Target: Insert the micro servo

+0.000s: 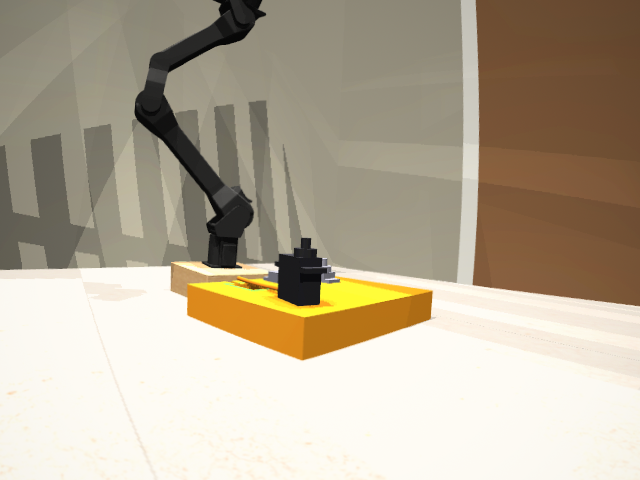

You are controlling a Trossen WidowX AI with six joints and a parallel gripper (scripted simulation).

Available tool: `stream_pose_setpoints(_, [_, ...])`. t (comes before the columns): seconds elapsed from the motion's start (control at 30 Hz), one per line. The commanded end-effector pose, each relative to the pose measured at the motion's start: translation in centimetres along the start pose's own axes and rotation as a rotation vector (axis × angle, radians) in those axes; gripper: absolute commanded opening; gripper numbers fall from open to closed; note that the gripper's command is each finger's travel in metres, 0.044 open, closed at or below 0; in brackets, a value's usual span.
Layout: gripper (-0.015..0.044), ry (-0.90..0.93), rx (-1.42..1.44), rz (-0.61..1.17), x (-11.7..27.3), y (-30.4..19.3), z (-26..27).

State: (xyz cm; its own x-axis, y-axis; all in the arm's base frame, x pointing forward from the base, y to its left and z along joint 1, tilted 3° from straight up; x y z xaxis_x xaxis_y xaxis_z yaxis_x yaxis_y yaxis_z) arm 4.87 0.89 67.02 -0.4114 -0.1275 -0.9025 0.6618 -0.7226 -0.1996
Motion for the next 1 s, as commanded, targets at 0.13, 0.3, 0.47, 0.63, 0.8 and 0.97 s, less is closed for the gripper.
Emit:
stream_pose_setpoints(0.13, [0.0,-0.086,0.211,0.065,0.0,-2.3,-3.8])
stream_pose_setpoints(0.3, [0.0,-0.152,0.364,0.106,0.1,-3.2,-6.7])
stream_pose_setpoints(0.47, [0.0,-0.219,0.498,0.141,0.3,-3.6,-9.5])
stream_pose_setpoints(0.63, [0.0,-0.282,0.62,0.175,0.6,-3.7,-12.3])
stream_pose_setpoints(0.8, [0.0,-0.345,0.737,0.197,0.9,-3.3,-14.7])
stream_pose_setpoints(0.97, [0.0,-0.425,0.865,0.237,1.5,-2.7,-17.6])
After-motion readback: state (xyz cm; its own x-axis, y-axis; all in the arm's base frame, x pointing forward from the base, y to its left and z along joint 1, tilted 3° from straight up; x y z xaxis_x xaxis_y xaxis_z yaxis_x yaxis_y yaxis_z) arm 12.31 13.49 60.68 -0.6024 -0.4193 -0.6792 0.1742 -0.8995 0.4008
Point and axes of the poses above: the point midway between the two fingers, 35 mm back from their tips, its own x axis back along the fingers, its own z axis across the jaws, y = z × x, the point moved 3 cm from there along x, back along the fingers, and after that the axes turned 2 degrees about -x, right-handed, at the moved point
